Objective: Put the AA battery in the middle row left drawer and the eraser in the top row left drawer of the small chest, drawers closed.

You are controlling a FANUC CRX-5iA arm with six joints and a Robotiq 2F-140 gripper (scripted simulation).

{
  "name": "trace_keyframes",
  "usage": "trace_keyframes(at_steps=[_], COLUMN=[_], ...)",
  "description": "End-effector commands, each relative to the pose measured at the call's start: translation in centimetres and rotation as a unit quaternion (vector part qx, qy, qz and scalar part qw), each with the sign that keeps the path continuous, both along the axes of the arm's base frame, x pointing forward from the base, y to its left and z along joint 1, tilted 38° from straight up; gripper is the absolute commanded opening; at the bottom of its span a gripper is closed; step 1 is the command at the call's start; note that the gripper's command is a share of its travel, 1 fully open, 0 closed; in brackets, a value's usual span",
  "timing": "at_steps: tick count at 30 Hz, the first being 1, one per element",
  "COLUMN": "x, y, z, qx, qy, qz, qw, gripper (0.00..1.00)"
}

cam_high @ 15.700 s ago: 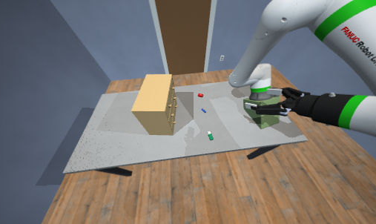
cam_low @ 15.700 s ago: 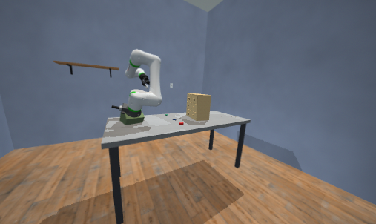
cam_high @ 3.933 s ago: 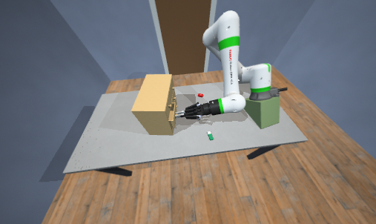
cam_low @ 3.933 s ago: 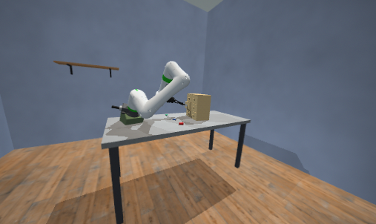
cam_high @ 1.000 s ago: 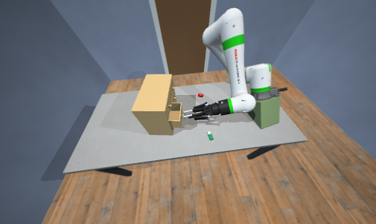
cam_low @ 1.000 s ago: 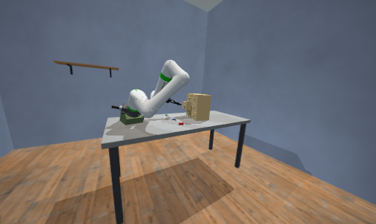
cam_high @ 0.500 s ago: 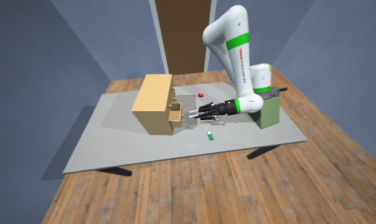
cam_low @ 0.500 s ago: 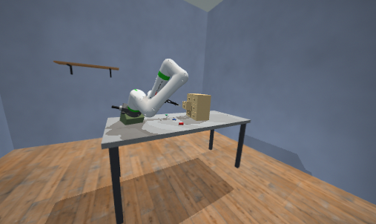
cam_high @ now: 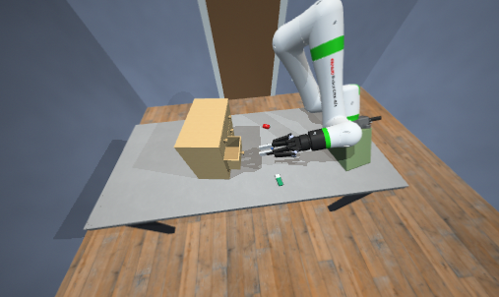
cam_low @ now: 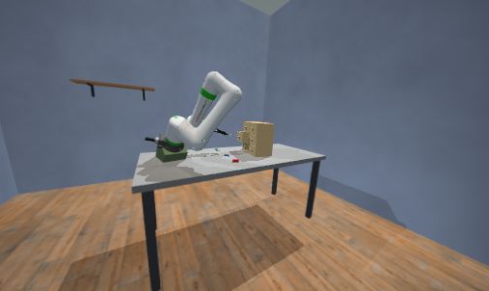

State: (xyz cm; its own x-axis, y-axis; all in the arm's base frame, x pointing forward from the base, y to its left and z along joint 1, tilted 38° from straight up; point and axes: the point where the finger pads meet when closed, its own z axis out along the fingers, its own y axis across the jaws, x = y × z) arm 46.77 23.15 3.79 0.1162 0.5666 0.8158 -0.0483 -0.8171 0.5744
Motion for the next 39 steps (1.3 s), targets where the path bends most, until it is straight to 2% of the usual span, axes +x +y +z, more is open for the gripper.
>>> trace_keyframes(at_steps=[1, 14, 26, 39], x=[-1.0, -1.1, -2.2, -4.9], y=[0.2, 0.2, 0.7, 1.7], z=[0.1, 0.2, 0.7, 1.9], qx=[0.000, 0.000, 0.003, 0.010], qy=[0.000, 0.008, 0.050, 0.159], qz=[-0.003, -0.008, -0.038, -0.114], qw=[1.000, 1.000, 0.998, 0.981], gripper=[0.20, 0.20, 0.20, 0.20])
